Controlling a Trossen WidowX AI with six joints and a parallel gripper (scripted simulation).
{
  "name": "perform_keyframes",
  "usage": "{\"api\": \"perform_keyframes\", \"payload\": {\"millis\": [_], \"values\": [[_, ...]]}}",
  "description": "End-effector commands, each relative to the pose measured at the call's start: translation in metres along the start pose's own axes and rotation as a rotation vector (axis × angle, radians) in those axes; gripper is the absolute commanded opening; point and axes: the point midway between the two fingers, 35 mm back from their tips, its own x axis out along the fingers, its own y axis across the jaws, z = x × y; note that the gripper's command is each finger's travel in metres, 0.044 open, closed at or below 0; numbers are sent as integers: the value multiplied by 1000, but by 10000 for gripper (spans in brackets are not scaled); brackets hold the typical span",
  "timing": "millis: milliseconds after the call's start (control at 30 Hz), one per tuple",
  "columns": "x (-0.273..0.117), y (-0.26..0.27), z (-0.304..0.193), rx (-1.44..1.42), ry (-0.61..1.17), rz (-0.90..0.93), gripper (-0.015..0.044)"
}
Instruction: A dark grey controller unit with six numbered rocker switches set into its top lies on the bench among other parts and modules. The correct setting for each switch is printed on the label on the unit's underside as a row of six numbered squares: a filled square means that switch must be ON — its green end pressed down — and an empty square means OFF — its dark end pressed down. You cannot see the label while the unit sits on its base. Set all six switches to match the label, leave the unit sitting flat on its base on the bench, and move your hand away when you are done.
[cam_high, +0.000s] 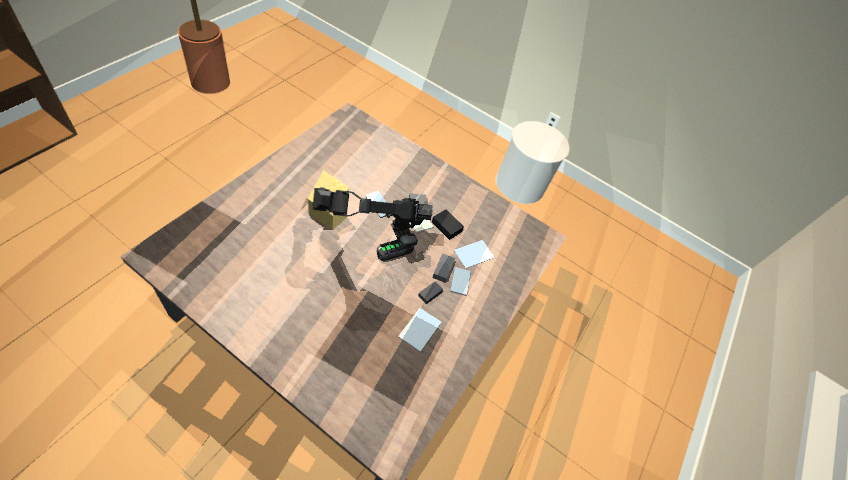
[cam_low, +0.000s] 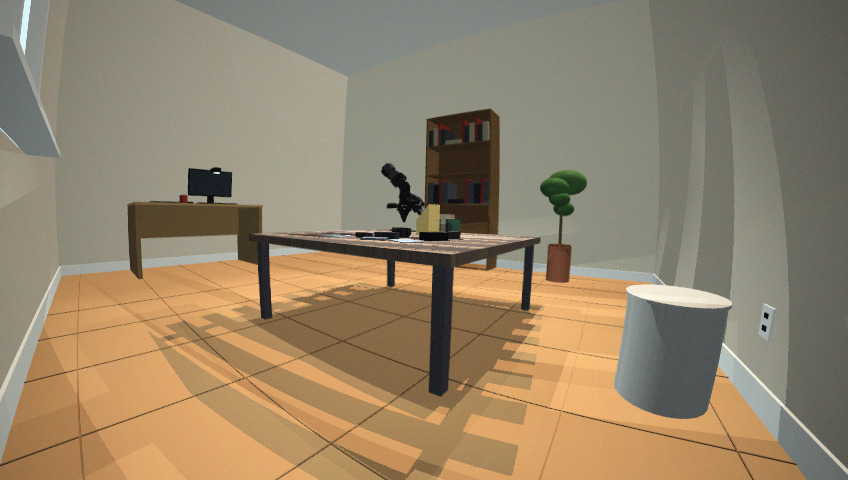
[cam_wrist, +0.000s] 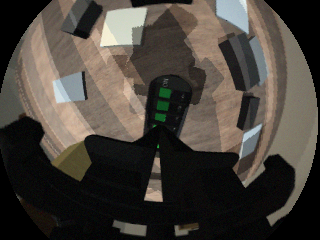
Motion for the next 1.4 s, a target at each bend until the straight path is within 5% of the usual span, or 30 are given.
{"api": "perform_keyframes", "payload": {"millis": [0,333,1367], "values": [[-6,-1,0,9,-2,6,0],[-6,-21,38,3,-4,5,0],[33,-22,39,3,-2,4,0]]}}
